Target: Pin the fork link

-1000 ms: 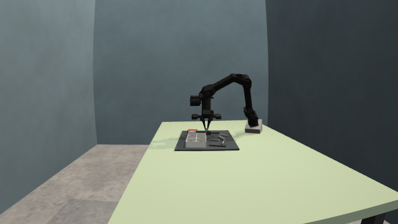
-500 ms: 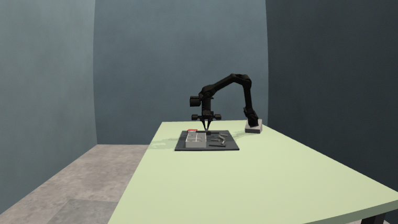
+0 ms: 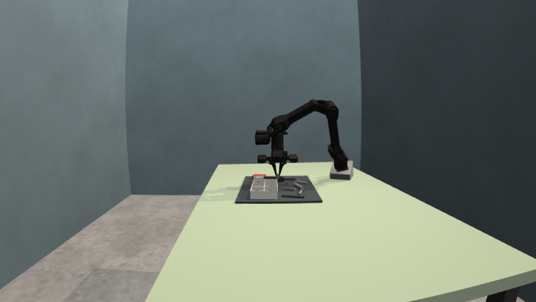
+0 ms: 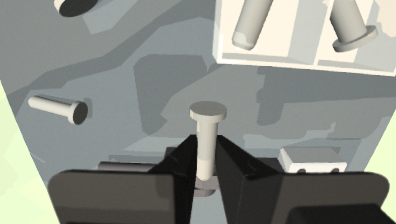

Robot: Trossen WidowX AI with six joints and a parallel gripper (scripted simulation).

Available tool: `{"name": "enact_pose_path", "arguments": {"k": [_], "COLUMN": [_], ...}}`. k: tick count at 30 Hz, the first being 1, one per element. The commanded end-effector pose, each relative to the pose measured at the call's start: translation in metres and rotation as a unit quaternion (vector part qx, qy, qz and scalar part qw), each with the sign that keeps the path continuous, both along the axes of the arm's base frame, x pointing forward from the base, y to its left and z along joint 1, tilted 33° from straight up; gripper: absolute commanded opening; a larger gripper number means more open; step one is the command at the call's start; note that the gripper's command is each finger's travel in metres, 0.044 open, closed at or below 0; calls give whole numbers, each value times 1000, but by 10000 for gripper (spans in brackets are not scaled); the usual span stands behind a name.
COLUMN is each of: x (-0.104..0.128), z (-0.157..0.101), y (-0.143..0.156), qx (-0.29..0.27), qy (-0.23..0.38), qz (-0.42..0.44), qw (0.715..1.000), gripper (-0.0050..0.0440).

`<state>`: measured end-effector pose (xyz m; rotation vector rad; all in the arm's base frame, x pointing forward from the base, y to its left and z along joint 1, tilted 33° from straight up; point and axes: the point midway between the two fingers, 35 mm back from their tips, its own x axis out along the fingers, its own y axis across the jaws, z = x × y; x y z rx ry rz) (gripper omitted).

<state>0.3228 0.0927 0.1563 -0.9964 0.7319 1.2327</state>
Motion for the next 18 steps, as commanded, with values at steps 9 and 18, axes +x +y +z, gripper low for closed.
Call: {"name": "enact_pose_path", "arguments": {"k": [9, 18], "x": [7, 7], "z": [9, 9], "y": [1, 1], "qx": [0, 0], "qy": [-17, -16], "qz": [-4, -4], "qw": [1000, 1000], "gripper": [-50, -50]}}
